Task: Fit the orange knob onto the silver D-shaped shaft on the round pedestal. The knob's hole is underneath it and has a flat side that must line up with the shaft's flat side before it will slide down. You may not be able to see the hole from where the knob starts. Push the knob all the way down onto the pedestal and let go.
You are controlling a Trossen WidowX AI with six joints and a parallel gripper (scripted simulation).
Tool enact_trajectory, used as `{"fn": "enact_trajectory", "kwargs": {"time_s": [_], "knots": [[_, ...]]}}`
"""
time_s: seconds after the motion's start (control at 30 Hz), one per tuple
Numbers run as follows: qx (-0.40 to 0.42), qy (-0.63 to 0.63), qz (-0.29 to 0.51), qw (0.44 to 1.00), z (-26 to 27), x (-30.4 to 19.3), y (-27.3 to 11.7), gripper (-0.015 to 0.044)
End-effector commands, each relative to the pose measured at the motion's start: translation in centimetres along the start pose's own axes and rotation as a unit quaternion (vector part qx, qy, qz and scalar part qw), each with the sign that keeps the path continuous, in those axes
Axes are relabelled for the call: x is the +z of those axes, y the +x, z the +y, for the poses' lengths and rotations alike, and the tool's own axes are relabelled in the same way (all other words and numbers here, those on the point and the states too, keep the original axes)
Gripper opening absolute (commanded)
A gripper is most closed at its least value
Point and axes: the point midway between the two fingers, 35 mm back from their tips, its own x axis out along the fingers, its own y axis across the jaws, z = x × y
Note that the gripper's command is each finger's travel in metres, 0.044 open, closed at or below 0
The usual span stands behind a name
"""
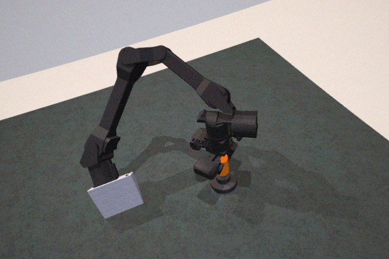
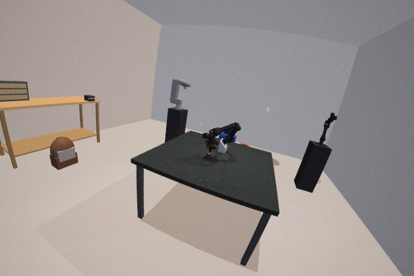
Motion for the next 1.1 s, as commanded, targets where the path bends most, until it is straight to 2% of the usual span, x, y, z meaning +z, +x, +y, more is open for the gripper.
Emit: {"fn": "enact_trajectory", "kwargs": {"time_s": [0.0, 0.6, 0.83, 1.07], "knots": [[0.000, -0.009, 0.001, 1.000, -0.02, -0.01, 0.12, 0.0000], [0.000, -0.009, 0.001, 1.000, -0.10, -0.03, -0.31, 0.0000], [0.000, -0.108, 0.001, 0.994, -0.02, -0.10, -0.17, 0.0000], [0.000, -0.113, 0.001, 0.994, 0.00, -0.02, 0.08, 0.0000]]}}
